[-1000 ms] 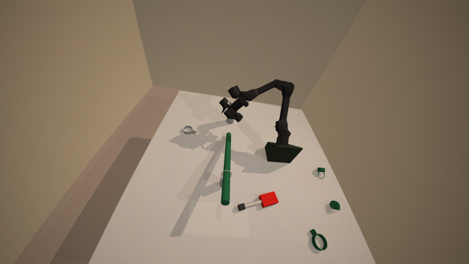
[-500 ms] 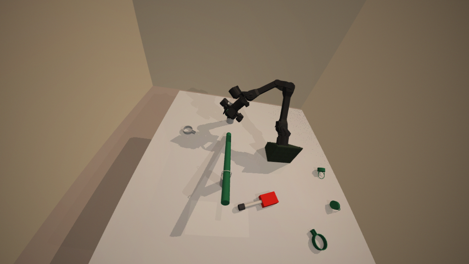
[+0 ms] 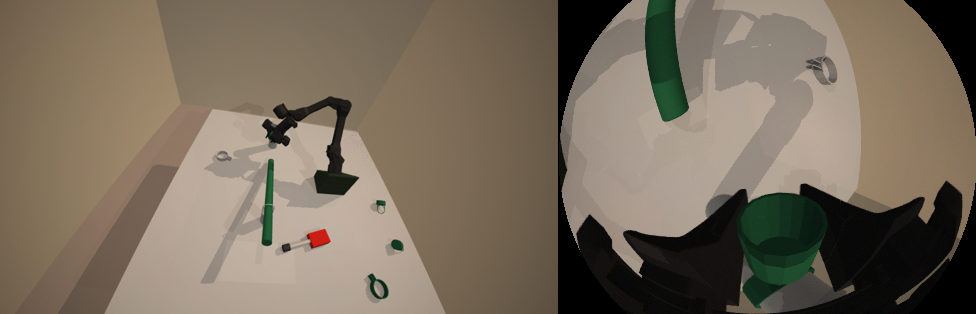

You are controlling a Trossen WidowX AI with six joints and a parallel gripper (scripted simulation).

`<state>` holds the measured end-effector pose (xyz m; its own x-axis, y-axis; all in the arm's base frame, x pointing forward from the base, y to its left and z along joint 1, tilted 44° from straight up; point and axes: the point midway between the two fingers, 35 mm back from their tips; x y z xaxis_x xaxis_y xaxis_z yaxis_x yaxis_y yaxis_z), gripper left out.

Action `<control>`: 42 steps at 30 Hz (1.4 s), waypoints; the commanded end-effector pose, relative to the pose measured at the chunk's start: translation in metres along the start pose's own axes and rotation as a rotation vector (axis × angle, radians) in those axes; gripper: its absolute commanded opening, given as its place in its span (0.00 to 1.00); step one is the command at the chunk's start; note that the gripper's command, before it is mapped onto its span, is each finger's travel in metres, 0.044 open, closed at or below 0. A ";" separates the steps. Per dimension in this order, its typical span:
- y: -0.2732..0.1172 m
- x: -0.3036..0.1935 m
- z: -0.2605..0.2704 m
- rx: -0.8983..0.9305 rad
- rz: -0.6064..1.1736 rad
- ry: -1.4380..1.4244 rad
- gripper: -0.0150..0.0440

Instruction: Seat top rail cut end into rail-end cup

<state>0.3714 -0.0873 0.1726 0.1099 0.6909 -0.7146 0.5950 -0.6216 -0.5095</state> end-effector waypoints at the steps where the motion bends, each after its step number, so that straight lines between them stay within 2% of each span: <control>1: -0.001 0.001 0.003 -0.002 -0.019 -0.033 0.25; 25: -0.010 0.000 0.019 -0.012 -0.119 -0.209 0.25; 42: -0.010 0.000 0.018 -0.012 -0.113 -0.198 0.25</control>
<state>0.3497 -0.0882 0.1689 -0.1301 0.6653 -0.7351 0.6023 -0.5359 -0.5916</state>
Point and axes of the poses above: the point midway between the two fingers, 35 mm back from their tips, its own y axis out along the fingers, its own z axis across the jaws, x = y × z, and after that the axes turned 6 degrees about -y, right-handed
